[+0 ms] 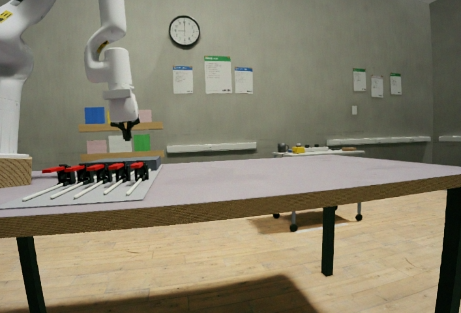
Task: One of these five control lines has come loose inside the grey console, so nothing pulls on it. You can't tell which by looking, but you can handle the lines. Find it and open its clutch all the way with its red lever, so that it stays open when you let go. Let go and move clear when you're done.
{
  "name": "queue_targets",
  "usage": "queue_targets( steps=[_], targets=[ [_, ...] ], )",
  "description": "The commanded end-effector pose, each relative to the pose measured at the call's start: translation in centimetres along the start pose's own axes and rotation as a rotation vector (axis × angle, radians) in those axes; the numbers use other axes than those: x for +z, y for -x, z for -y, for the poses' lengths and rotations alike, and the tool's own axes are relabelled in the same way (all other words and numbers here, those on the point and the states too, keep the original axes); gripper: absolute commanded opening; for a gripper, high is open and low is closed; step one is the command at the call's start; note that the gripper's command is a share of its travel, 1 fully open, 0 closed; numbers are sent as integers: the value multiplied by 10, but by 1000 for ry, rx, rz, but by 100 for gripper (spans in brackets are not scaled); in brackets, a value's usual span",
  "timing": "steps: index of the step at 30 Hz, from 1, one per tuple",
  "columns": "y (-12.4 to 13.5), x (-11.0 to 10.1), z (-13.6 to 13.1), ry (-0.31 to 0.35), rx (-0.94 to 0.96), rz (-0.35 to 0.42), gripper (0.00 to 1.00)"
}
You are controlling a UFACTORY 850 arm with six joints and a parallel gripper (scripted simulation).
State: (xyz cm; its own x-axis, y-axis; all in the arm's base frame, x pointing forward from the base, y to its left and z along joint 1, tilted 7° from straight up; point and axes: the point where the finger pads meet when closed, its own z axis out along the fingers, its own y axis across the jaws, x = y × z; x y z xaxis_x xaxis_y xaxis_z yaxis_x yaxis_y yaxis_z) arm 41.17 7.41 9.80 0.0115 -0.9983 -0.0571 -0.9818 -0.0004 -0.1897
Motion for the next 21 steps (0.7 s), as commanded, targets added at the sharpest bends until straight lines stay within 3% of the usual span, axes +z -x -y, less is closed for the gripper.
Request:
queue_targets(
  steps=[1, 14, 18, 21],
  targets=[
    [0, -1, 1, 86, 1, 4, 0],
    [-1, 0, 2, 86, 1, 3, 0],
    [-40, 21, 32, 88, 1, 1, 0],
    [-54, 28, 41, 88, 1, 0, 0]
  ],
)
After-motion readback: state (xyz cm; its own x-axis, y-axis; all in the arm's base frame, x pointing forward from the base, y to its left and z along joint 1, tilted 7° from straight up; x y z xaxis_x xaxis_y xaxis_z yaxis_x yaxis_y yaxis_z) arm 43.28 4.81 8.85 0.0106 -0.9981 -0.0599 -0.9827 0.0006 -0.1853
